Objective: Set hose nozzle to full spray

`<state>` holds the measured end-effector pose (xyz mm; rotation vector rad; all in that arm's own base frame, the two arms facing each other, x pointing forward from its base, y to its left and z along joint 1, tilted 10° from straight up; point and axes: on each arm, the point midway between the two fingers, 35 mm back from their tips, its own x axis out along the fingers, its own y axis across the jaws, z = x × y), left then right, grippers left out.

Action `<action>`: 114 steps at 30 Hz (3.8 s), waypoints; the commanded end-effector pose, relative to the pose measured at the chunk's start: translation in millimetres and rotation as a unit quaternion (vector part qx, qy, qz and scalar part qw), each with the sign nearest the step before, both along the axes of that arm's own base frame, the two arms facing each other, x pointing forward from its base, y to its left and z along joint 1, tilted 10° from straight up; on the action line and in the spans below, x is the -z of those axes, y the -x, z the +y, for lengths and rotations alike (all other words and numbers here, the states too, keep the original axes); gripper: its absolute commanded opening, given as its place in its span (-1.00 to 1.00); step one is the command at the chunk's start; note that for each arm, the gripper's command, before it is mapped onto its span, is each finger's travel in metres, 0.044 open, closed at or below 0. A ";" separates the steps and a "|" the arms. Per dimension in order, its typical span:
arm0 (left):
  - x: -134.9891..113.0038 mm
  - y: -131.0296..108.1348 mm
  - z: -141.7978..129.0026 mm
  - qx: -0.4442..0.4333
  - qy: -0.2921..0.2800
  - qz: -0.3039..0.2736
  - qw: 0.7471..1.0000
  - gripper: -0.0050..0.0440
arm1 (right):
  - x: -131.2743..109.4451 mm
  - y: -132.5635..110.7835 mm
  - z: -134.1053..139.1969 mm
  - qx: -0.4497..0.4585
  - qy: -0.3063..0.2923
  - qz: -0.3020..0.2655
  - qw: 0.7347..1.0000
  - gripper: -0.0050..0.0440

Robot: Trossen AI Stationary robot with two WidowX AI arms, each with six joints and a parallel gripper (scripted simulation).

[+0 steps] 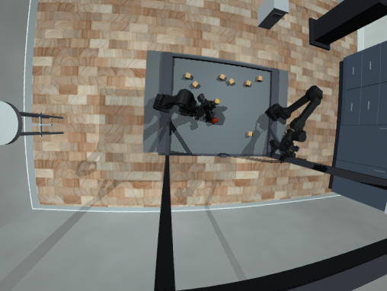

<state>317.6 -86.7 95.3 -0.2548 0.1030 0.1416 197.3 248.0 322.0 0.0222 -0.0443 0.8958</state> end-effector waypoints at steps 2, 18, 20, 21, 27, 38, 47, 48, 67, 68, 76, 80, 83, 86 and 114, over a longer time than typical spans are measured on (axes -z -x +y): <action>4.8 9.5 -0.4 0.002 -0.013 0.012 1.000 -0.09 | -8.4 0.7 -1.4 0.001 -0.009 -0.007 1.000 0.87; 3.3 7.2 2.1 0.006 -0.013 0.013 1.000 -0.09 | -8.4 0.7 -1.4 0.001 -0.009 -0.007 1.000 0.87; 3.3 7.2 2.1 0.006 -0.013 0.013 1.000 -0.09 | -8.4 0.7 -1.4 0.001 -0.009 -0.007 1.000 0.87; 3.3 7.1 2.1 0.006 -0.013 0.013 1.000 -0.09 | -8.4 0.7 -1.4 0.001 -0.009 -0.007 1.000 0.87; 3.3 7.1 2.1 0.006 -0.013 0.013 1.000 -0.09 | -8.4 0.7 -1.4 0.001 -0.009 -0.007 1.000 0.87; 3.2 7.1 2.1 0.006 -0.013 0.013 1.000 -0.09 | -8.4 0.7 -1.4 0.001 -0.009 -0.007 1.000 0.87; 3.2 7.1 2.1 0.006 -0.013 0.013 1.000 -0.09 | -8.4 0.7 -1.4 0.001 -0.009 -0.007 1.000 0.87; 3.2 7.1 2.1 0.006 -0.013 0.013 1.000 -0.09 | -8.4 0.7 -1.4 0.001 -0.009 -0.007 1.000 0.87; -24.8 6.4 2.7 0.000 -0.007 0.004 1.000 -0.09 | -8.4 0.7 -1.4 0.001 -0.009 -0.007 1.000 0.87; -20.5 6.1 2.3 0.001 -0.007 0.005 1.000 -0.09 | -8.4 0.7 -1.4 0.001 -0.009 -0.007 1.000 0.87; -23.9 7.3 3.4 0.000 -0.007 0.004 1.000 -0.09 | -8.4 0.7 -1.4 0.001 -0.009 -0.007 1.000 0.87; -26.5 7.7 3.7 -0.001 -0.007 0.004 1.000 -0.09 | -8.4 0.7 -1.4 0.001 -0.009 -0.007 1.000 0.87; -26.5 7.6 3.7 -0.001 -0.007 0.004 1.000 -0.09 | -8.4 0.7 -1.4 0.001 -0.009 -0.007 1.000 0.87; -32.7 8.4 4.5 -0.003 -0.007 0.003 1.000 -0.09 | -8.4 0.7 -1.4 0.001 -0.009 -0.007 1.000 0.87; -38.2 9.1 5.3 -0.004 -0.007 0.003 1.000 -0.09 | -8.4 0.7 -1.4 0.001 -0.009 -0.007 1.000 0.87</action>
